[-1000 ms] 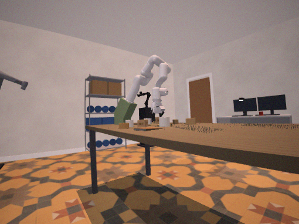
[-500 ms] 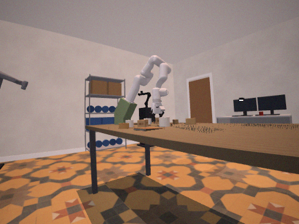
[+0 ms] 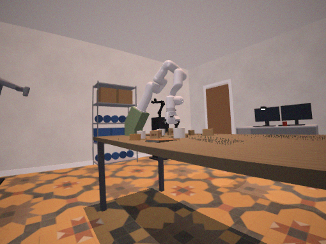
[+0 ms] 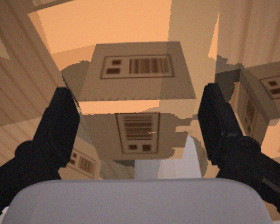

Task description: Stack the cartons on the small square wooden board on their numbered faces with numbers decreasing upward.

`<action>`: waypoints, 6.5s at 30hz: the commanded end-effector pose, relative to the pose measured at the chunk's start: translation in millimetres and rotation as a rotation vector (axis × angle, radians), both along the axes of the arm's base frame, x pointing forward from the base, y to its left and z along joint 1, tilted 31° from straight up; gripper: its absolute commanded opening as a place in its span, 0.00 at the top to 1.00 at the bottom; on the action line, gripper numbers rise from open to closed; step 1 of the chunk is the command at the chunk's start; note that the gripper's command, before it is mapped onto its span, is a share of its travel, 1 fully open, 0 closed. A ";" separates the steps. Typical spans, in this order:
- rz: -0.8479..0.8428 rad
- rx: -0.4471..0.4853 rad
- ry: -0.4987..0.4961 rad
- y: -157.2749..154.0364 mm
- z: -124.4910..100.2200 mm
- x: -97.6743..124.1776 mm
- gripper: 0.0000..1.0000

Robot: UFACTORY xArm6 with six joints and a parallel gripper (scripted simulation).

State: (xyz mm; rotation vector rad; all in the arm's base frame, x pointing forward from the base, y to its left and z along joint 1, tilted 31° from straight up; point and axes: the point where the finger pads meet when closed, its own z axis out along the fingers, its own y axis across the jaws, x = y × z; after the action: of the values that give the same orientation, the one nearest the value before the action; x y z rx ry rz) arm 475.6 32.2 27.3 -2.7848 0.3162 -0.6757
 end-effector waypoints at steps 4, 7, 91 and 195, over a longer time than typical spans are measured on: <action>0.000 0.000 -0.002 -0.1 1.1 0.8 0.00; 0.000 0.000 -0.002 -0.1 1.1 0.8 0.00; -0.001 0.000 -0.004 -12.7 54.2 -31.5 0.00; 1.854 -1.027 -0.424 109.0 48.1 -141.5 0.00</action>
State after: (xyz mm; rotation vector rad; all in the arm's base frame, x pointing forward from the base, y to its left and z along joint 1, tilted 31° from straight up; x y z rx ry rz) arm 333.6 141.1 75.0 -1.9060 -2.7597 -0.7616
